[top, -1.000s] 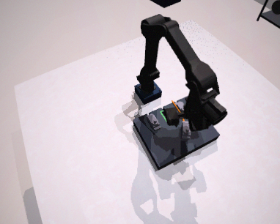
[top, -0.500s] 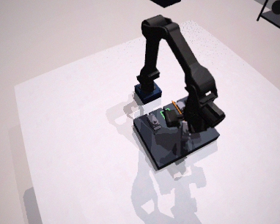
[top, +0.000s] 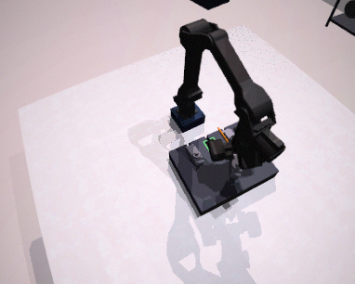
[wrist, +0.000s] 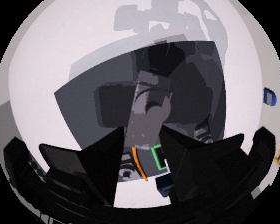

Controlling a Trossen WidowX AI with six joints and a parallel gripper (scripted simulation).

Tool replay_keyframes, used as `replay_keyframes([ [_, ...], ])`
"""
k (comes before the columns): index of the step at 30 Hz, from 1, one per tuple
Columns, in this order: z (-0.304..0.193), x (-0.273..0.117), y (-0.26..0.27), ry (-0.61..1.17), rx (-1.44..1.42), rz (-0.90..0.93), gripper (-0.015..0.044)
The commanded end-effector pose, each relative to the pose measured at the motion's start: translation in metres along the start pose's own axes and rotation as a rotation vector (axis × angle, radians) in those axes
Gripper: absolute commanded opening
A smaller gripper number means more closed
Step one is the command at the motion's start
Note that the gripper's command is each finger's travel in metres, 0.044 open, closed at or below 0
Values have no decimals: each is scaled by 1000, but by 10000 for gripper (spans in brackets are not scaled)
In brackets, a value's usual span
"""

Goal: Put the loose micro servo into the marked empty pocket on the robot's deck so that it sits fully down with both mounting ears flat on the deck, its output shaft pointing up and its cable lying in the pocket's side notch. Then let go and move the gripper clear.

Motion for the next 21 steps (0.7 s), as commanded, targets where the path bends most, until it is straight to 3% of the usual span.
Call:
replay_keyframes([
  [1,0,-10,0,-2,3,-1,0],
  [5,-5,-28,-1,-1,3,-1,0],
  [21,-5,-29,-10,-1,3,-2,0],
])
Point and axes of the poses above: the point midway between the two fingers, 35 mm back from their tips, its own x axis out along the fingers, its own y axis across the jaws, z = x × y, the point moved 8 cm from there along -x, back along the fingers, and after that the axes turned 12 degrees about -x, right-handed, at the moved point
